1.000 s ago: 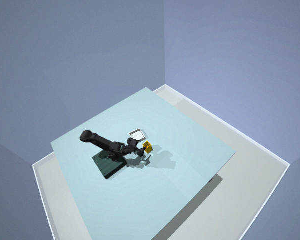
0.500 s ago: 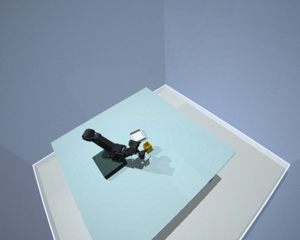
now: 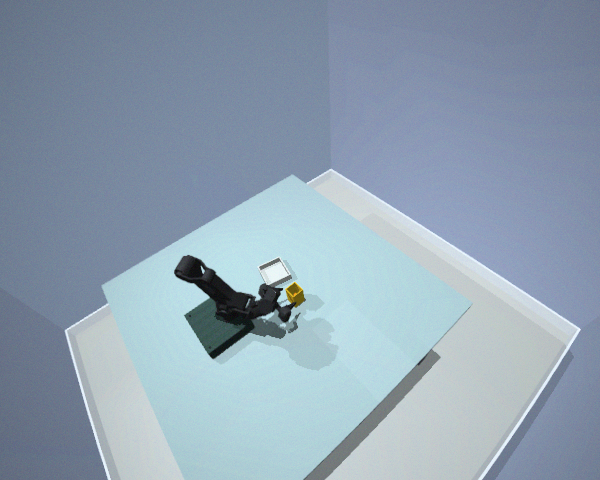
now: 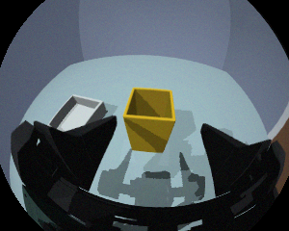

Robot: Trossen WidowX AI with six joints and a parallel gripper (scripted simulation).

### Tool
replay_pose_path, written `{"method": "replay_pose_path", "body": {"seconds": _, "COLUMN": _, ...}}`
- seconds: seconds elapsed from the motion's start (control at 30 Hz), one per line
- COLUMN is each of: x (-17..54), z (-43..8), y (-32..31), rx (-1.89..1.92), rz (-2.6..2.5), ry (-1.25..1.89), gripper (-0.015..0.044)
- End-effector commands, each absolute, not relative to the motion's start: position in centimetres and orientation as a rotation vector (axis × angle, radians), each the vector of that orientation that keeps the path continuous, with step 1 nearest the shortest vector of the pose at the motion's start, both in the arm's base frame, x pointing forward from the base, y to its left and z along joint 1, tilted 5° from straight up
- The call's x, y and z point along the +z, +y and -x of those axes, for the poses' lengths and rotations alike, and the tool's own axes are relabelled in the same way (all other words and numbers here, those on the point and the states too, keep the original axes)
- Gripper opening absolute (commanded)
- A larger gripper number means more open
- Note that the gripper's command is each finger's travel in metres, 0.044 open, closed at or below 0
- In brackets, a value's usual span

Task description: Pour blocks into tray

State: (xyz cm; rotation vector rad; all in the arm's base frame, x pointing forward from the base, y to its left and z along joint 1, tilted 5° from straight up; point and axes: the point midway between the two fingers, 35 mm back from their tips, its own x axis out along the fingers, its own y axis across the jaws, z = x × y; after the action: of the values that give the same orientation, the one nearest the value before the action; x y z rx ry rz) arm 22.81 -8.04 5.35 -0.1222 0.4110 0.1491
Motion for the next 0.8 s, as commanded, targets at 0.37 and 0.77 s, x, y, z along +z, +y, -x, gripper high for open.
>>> {"method": "replay_pose_path", "body": {"seconds": 0.37, "x": 3.2, "z": -22.5, "y": -7.5, "rx": 0.154, "rz": 0.112, "ry": 0.42, "gripper": 0.044}}
{"method": "replay_pose_path", "body": {"seconds": 0.77, "x": 2.6, "z": -24.3, "y": -7.4, "rx": 0.152, "rz": 0.126, "ry": 0.408, "gripper": 0.044}}
